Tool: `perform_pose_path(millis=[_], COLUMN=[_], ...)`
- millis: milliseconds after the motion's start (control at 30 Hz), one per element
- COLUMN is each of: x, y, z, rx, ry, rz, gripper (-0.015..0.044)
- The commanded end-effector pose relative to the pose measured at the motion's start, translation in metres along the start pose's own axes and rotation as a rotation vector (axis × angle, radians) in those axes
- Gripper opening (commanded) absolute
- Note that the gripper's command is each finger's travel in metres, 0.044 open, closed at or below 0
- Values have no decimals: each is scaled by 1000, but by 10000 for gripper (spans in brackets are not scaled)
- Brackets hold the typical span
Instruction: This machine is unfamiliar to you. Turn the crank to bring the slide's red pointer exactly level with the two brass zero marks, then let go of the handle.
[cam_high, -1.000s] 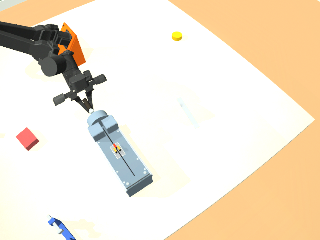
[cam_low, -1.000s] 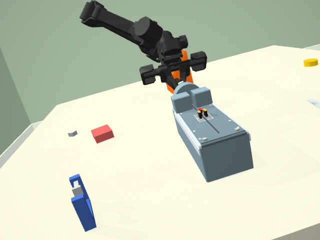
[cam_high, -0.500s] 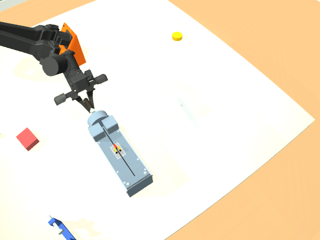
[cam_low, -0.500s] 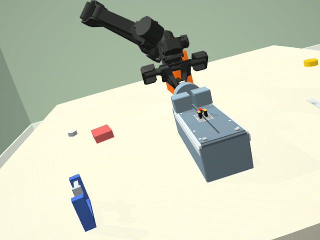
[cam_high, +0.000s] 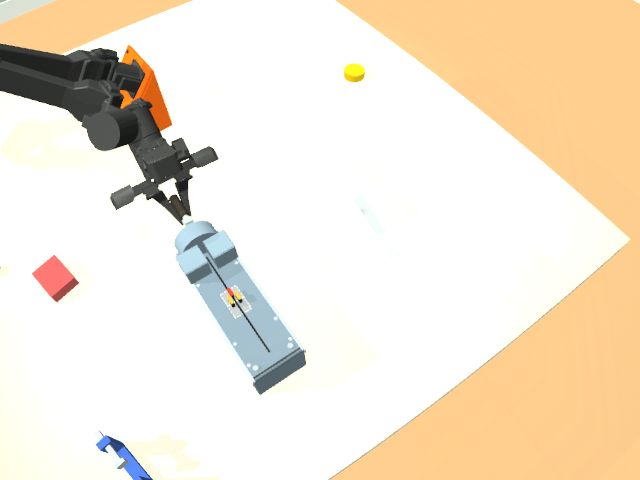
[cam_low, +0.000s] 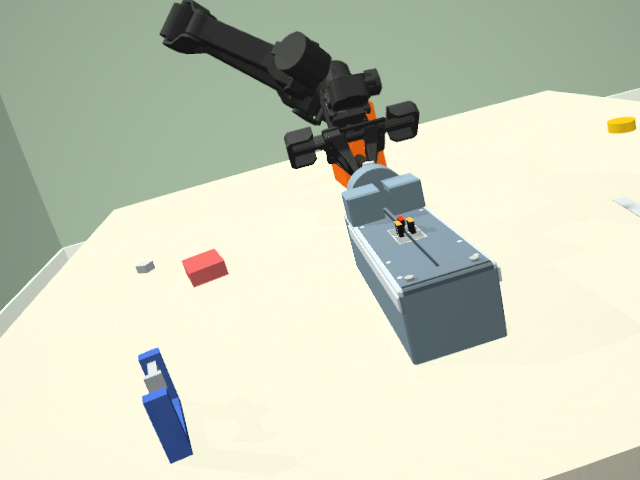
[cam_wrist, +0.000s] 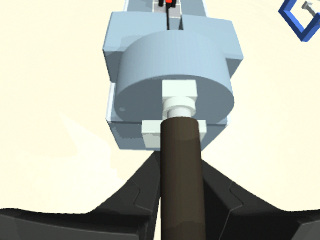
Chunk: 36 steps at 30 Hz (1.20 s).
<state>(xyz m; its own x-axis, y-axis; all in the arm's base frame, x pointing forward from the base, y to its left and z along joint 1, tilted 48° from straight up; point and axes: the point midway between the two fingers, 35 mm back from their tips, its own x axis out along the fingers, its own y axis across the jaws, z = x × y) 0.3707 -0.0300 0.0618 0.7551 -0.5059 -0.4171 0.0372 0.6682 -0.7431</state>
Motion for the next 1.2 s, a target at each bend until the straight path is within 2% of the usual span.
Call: perform_pose_path(millis=[0,1167], x=[0,16], y=[9,27], z=[-1,-16], rx=[-12,-12], ry=[-3,-3], rz=[24,23], gripper=[0,0])
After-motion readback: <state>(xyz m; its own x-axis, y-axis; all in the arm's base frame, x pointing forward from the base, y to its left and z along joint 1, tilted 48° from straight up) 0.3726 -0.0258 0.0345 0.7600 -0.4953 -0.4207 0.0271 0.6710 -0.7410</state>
